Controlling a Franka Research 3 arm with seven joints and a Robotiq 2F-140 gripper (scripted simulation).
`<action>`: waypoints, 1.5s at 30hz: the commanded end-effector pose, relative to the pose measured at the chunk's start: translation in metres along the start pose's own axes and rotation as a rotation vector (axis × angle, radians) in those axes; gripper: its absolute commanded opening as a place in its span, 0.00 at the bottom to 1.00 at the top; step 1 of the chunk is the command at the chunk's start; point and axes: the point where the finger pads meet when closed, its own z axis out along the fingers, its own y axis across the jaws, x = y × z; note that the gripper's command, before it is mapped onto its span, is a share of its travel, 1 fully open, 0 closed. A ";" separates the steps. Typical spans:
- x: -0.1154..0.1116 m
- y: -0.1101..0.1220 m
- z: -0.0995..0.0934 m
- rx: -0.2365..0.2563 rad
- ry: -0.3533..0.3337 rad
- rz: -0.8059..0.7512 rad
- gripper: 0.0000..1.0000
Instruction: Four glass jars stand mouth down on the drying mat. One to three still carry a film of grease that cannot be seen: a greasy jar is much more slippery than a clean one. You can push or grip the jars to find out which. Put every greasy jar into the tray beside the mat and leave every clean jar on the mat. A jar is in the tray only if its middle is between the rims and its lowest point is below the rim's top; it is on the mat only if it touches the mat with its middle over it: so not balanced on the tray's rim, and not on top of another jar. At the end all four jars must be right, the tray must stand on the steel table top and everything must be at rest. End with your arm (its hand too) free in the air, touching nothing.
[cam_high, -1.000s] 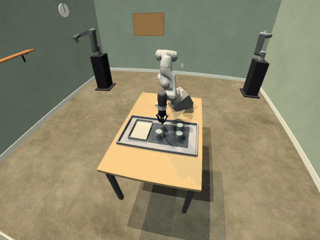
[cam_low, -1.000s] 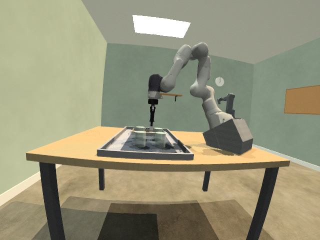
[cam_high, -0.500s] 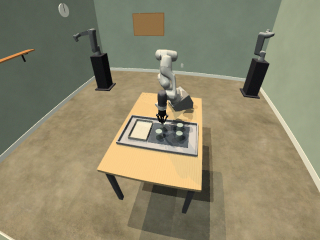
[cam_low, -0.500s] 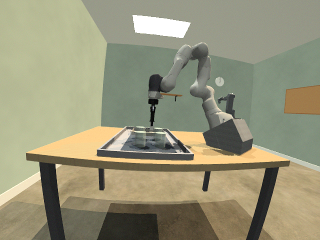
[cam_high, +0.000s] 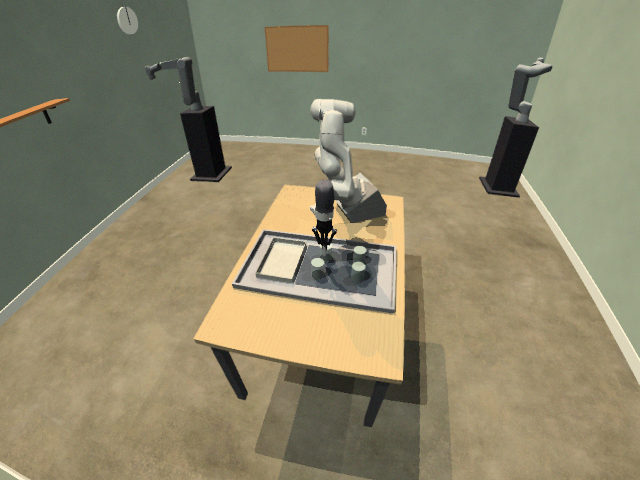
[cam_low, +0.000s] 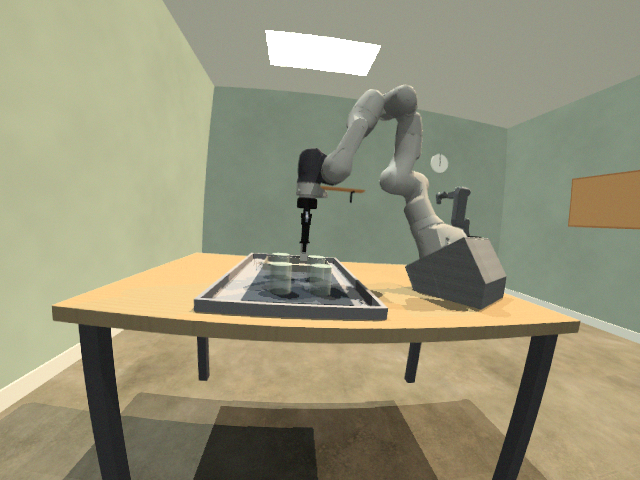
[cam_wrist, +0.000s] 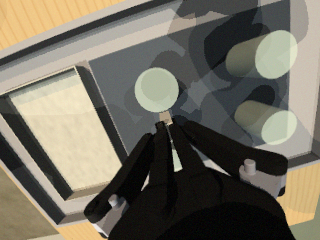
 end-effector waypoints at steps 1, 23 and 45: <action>-0.001 -0.001 -0.001 0.001 -0.004 0.006 0.00; 0.002 -0.001 -0.001 0.001 -0.004 0.006 0.00; 0.005 -0.001 -0.002 0.001 -0.004 0.006 0.00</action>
